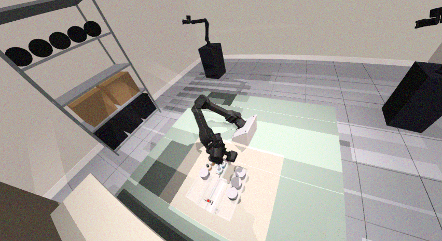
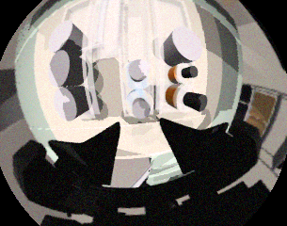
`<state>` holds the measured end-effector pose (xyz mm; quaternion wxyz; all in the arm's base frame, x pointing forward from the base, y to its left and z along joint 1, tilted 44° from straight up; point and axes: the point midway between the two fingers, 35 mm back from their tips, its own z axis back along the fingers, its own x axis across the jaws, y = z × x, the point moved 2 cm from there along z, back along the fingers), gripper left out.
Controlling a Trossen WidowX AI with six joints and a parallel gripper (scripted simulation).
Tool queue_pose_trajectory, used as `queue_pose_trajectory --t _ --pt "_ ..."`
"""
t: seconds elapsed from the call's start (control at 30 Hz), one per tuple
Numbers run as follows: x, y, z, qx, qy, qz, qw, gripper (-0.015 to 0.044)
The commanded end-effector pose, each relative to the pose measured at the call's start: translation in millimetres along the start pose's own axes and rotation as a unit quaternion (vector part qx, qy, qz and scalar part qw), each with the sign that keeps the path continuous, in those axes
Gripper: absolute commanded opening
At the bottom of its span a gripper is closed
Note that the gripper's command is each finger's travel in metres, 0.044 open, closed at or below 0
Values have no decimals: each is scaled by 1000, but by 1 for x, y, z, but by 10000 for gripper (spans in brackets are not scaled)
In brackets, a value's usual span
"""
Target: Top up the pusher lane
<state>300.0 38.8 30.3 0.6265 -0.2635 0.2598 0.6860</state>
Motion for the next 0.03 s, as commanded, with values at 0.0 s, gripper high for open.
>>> queue_pose_trajectory --t 0.0 --pt "1 13 1 -1 -3 -3 1000 295"
